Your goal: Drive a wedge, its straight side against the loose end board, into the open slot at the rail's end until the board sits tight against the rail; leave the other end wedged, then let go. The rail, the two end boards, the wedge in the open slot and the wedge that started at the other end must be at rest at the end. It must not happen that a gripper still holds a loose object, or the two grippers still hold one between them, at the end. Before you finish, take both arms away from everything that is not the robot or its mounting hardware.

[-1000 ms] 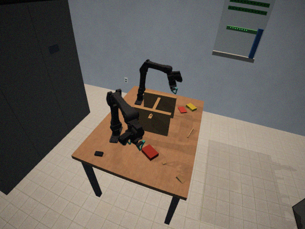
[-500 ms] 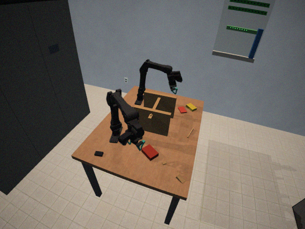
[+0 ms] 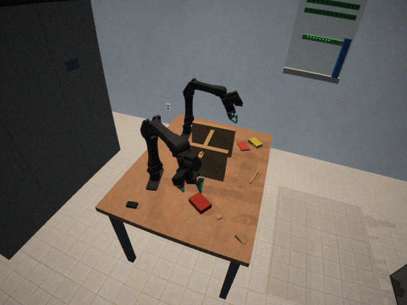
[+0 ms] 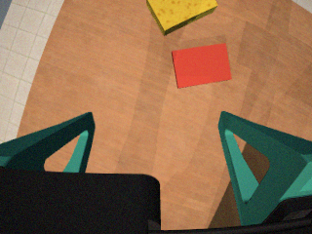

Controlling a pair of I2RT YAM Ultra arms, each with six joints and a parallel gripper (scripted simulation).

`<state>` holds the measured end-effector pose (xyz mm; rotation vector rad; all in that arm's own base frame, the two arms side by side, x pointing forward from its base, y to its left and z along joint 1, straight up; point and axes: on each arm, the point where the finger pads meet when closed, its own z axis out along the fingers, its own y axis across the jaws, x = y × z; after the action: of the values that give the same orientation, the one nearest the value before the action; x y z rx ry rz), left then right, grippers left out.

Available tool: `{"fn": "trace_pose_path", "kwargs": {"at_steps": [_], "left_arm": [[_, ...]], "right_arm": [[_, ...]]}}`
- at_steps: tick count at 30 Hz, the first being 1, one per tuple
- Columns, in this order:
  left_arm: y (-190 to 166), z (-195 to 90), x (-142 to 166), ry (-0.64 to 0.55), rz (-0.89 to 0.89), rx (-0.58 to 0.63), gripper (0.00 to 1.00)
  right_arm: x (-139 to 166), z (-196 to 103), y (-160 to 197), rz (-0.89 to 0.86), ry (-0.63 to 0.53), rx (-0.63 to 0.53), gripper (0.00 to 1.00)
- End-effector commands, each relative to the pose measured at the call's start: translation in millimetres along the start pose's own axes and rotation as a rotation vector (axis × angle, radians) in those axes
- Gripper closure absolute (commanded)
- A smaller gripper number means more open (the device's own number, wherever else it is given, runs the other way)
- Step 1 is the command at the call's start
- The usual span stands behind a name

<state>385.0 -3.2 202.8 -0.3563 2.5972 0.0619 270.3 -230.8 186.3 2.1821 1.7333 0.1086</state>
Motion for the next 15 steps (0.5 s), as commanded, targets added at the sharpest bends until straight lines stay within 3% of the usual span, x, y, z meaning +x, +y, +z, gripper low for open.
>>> {"fn": "trace_pose_path", "kwargs": {"at_steps": [1, 5, 15], "left_arm": [[-5.3, -19.3, -33.5, -0.176, 0.005, 0.07, 0.0], [-6.3, -25.8, -41.8, -0.222, 0.004, 0.085, 0.0], [-7.8, -58.8, -67.8, -0.435, 0.037, 0.152, 0.0]], "right_arm": [[1.8, -13.5, 33.5, -0.191, -0.078, -0.174, 0.0], [7.2, -19.0, 43.6, -0.261, -0.104, -0.22, 0.0], [53.6, -56.7, 93.6, -0.609, -0.216, -0.472, 0.0]]}}
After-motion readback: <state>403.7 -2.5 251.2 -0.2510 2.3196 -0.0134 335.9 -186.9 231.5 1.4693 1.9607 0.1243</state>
